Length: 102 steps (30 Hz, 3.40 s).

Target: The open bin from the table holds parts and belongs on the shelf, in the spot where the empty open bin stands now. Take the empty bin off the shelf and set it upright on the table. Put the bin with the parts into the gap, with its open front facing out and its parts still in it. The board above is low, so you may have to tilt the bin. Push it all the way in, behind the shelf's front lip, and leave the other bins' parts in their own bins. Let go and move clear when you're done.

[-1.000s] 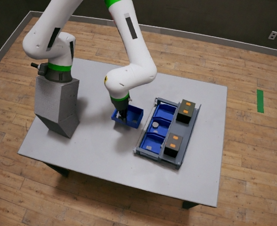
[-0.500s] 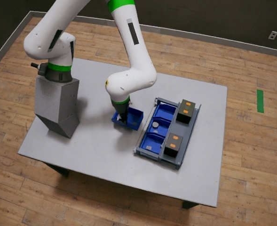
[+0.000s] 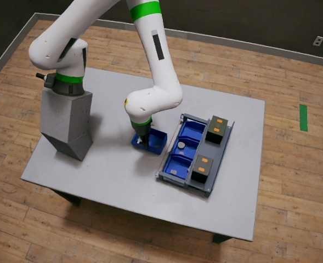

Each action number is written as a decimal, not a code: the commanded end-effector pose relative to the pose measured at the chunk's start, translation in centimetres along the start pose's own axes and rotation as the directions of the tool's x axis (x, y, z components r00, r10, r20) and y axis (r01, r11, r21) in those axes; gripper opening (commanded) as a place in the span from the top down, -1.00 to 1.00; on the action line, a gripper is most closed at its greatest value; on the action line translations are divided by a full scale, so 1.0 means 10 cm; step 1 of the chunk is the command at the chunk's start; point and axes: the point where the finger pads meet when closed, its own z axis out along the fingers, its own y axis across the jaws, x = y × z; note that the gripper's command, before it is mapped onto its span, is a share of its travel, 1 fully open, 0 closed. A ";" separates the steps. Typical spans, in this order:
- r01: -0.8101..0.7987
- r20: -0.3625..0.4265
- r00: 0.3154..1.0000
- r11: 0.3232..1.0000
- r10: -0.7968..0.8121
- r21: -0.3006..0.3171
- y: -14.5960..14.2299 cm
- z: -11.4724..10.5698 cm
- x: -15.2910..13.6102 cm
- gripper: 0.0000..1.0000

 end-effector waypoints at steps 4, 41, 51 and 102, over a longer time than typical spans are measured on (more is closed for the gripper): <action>0.000 0.001 1.000 1.000 0.000 0.000 0.00 0.06 -0.01 0.80; 0.000 0.001 1.000 1.000 0.000 0.001 0.00 0.17 -0.01 0.80; 0.000 0.001 1.000 1.000 0.000 0.001 0.00 0.18 -0.01 0.80; 0.000 0.001 1.000 1.000 0.000 0.001 0.00 0.16 -0.01 0.53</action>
